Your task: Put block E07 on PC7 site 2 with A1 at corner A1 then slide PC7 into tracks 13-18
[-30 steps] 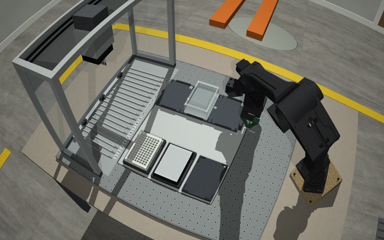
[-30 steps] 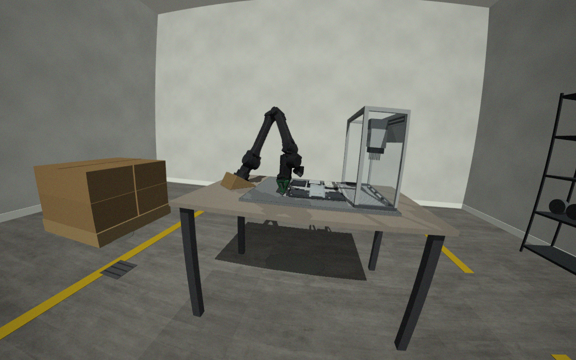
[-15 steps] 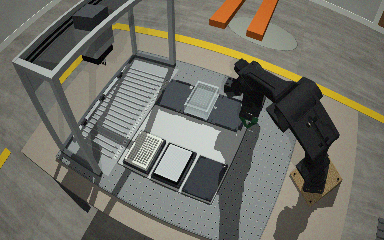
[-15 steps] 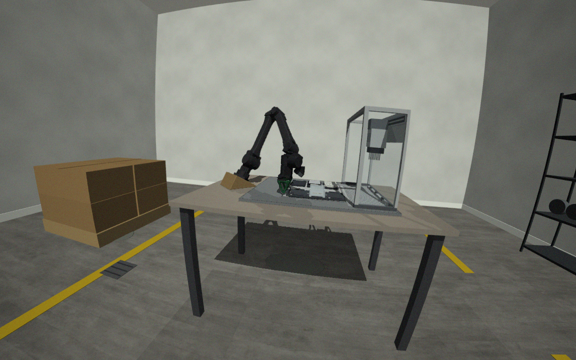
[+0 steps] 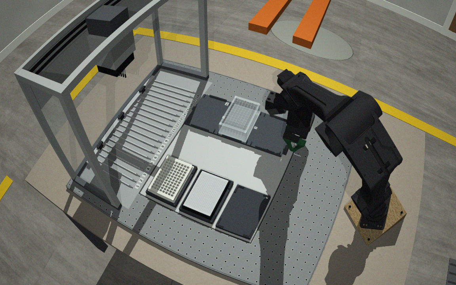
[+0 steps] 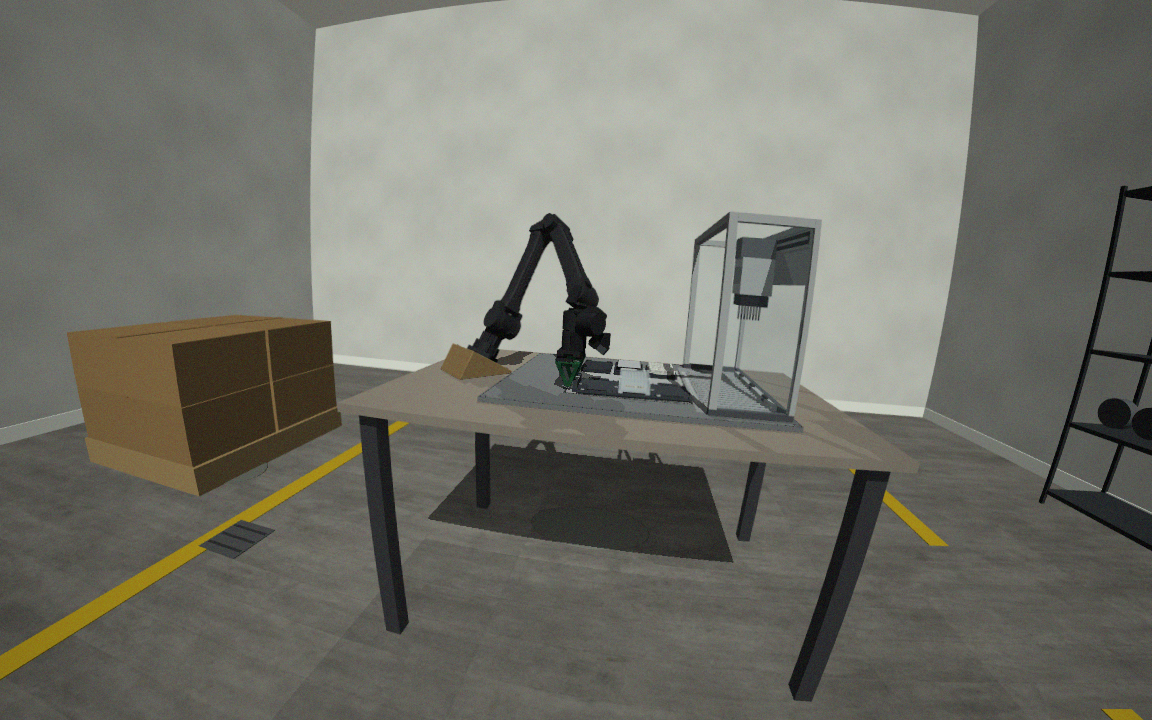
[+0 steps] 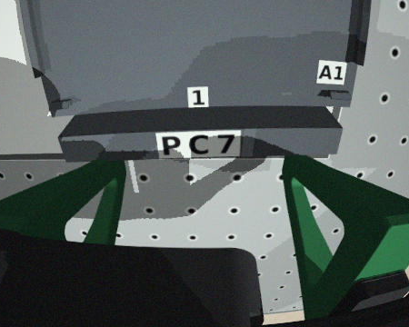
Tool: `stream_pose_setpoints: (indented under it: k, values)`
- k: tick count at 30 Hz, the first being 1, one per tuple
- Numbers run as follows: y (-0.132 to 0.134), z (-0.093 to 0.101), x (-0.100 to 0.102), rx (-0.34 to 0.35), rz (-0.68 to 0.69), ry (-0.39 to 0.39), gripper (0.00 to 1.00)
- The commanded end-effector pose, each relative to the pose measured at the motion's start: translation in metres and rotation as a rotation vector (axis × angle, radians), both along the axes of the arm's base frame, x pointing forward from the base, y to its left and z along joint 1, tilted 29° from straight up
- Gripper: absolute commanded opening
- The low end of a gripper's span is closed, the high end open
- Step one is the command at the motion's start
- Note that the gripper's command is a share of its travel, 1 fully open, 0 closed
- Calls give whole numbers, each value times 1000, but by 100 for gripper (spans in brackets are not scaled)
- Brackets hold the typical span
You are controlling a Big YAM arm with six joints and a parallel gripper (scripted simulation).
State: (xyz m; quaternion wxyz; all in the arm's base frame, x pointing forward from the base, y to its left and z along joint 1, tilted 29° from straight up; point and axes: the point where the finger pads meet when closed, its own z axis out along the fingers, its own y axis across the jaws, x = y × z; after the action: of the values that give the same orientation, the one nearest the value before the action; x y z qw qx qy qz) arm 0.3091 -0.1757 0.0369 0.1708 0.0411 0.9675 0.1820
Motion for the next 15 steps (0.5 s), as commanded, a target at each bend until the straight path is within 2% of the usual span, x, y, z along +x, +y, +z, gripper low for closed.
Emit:
stream_pose_setpoints:
  k: [1,15]
  values:
    - [-10,13,24,-23,2,-33,80]
    - [-9,16,29,-22,-2,-33,80]
